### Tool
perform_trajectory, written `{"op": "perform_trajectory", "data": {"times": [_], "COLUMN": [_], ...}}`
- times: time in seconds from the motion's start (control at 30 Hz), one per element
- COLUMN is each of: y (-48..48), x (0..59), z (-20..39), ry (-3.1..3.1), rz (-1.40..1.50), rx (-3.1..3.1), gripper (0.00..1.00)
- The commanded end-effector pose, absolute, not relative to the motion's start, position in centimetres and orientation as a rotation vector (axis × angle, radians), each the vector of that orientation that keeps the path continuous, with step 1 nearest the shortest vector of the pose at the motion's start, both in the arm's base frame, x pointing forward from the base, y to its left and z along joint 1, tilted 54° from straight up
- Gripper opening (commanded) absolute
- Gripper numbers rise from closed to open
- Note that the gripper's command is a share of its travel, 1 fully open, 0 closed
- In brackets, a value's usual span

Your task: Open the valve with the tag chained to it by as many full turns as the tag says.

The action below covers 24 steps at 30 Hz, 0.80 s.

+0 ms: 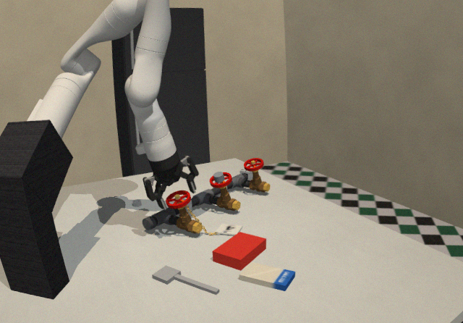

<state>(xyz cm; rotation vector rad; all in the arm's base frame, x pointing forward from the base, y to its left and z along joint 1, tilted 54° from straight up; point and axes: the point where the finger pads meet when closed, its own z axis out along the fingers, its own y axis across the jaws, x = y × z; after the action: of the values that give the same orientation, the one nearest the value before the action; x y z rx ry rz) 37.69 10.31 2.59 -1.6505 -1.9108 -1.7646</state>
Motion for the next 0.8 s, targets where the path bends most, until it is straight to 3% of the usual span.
{"op": "perform_trajectory", "data": {"times": [0.0,0.57,0.6,0.77], "y": [10.15,10.17,10.17,10.17], "x": [37.79,37.76,37.76,37.76], "z": [2.42,2.44,2.44,2.44], "ry": [-1.87,-1.833,-1.833,-1.833], "rz": [-1.75,-1.738,-1.738,-1.738], "rx": [-1.677,-1.697,-1.697,-1.697], "gripper": [1.0,1.0,0.75,0.75]}}
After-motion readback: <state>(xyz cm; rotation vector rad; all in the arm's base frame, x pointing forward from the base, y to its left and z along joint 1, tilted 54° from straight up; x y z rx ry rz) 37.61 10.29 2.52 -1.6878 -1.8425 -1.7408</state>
